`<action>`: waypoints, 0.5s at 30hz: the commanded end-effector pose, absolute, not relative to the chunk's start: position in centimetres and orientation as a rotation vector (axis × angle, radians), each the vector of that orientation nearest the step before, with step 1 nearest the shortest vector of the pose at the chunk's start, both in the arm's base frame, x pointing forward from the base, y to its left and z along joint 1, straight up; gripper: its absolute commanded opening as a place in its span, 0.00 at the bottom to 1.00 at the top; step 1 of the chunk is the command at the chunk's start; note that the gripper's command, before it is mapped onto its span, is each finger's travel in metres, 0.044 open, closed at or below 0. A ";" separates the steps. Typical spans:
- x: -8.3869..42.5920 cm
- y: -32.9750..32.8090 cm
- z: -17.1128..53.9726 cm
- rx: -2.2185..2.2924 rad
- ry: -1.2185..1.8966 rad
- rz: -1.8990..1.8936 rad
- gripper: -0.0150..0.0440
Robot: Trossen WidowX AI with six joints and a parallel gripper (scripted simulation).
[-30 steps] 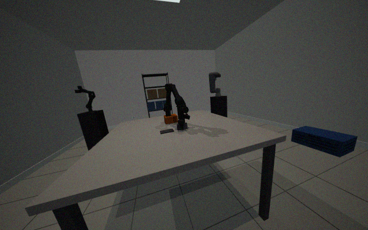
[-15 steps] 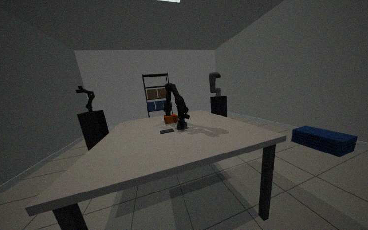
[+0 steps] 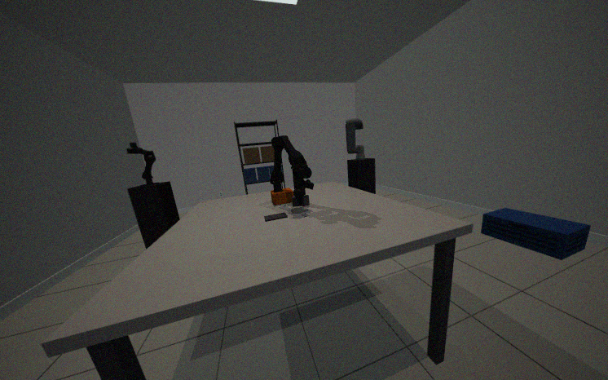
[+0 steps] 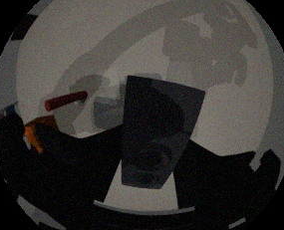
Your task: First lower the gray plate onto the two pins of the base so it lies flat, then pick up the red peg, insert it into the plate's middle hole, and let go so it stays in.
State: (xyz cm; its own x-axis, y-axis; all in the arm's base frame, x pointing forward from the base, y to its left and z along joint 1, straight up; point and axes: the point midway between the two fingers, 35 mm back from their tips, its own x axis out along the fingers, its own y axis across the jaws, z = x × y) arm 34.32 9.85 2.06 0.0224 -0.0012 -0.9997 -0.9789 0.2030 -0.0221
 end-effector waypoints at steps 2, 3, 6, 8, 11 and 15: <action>34.4 10.0 4.0 -1.066 1.268 1.035 0.25; 34.4 10.0 4.3 -1.066 1.268 1.035 0.25; 34.3 10.1 5.2 -1.066 1.268 1.035 0.25; 34.2 10.1 5.9 -1.065 1.268 1.035 0.25; 34.0 10.1 6.8 -1.065 1.268 1.035 0.25; 33.8 10.1 8.1 -1.065 1.269 1.035 0.25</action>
